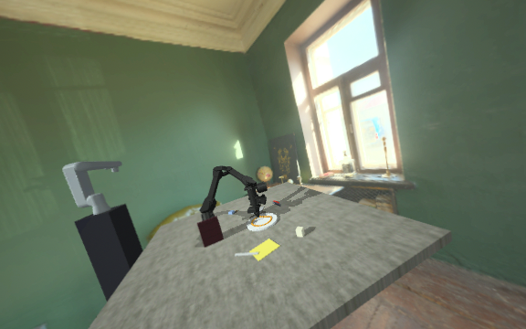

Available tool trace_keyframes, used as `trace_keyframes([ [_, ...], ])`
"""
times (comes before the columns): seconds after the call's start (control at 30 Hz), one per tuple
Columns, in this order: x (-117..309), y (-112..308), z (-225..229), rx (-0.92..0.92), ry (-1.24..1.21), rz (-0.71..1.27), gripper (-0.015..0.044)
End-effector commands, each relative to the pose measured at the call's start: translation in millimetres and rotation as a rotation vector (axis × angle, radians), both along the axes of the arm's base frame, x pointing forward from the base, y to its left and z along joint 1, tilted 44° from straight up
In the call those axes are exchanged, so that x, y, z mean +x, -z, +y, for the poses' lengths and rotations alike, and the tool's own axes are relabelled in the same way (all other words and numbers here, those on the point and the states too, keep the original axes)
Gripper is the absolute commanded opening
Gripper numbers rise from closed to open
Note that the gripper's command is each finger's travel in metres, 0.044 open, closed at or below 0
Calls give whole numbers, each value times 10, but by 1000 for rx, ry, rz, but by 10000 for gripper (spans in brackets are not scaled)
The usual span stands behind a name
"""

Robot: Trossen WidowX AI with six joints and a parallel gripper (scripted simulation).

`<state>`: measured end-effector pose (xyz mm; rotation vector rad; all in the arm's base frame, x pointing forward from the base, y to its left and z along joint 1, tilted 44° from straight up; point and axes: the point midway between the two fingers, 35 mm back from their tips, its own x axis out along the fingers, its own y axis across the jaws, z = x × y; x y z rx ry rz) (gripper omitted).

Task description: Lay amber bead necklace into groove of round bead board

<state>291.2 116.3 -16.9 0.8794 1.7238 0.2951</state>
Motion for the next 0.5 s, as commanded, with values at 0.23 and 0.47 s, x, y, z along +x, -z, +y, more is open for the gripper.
trace_keyframes([
  [0.23,2,-4,-1,0,0,-1,0],
  [0.47,2,-41,-40,4,4,6,0],
])
